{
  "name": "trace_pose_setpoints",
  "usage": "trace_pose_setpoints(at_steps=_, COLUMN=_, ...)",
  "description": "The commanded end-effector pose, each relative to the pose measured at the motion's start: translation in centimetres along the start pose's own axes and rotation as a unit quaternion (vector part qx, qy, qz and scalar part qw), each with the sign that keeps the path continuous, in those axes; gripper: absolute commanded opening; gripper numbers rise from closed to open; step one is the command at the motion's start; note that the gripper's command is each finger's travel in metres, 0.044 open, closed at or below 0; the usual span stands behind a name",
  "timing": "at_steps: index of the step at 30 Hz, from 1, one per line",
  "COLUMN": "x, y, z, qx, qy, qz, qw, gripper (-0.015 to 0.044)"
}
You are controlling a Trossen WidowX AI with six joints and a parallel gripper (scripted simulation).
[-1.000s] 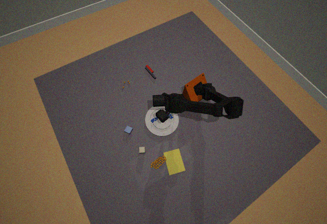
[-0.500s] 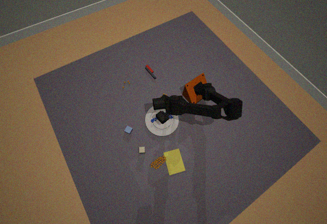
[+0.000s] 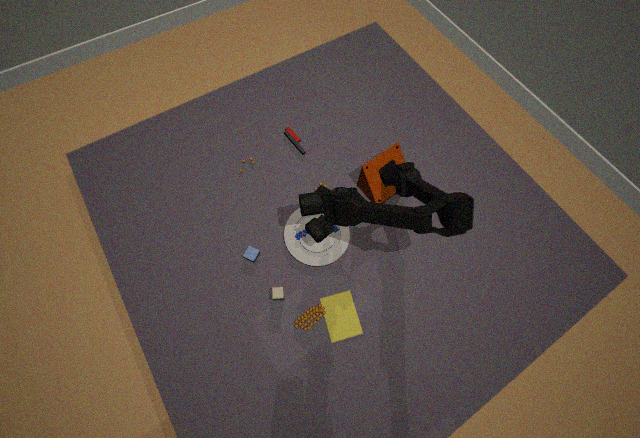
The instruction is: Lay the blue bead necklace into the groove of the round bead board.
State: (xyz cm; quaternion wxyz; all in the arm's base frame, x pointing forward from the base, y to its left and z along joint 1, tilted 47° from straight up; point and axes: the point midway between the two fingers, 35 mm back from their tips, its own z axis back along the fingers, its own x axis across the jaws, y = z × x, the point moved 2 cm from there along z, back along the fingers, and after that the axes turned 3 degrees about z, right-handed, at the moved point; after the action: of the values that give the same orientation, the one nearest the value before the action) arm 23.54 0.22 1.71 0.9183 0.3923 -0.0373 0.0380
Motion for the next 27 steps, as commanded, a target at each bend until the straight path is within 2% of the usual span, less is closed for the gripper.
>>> trace_pose_setpoints(at_steps=1, x=0.00, y=0.01, z=0.02, qx=0.000, qy=0.000, qz=0.000, qw=1.000, gripper=0.0080)
trace_pose_setpoints(at_steps=13, x=0.00, y=0.01, z=0.02, qx=0.000, qy=0.000, qz=0.000, qw=1.000, gripper=0.0000)
trace_pose_setpoints(at_steps=27, x=0.38, y=0.19, z=0.65, qx=0.001, qy=-0.001, qz=-0.002, qw=1.000, gripper=0.0000)
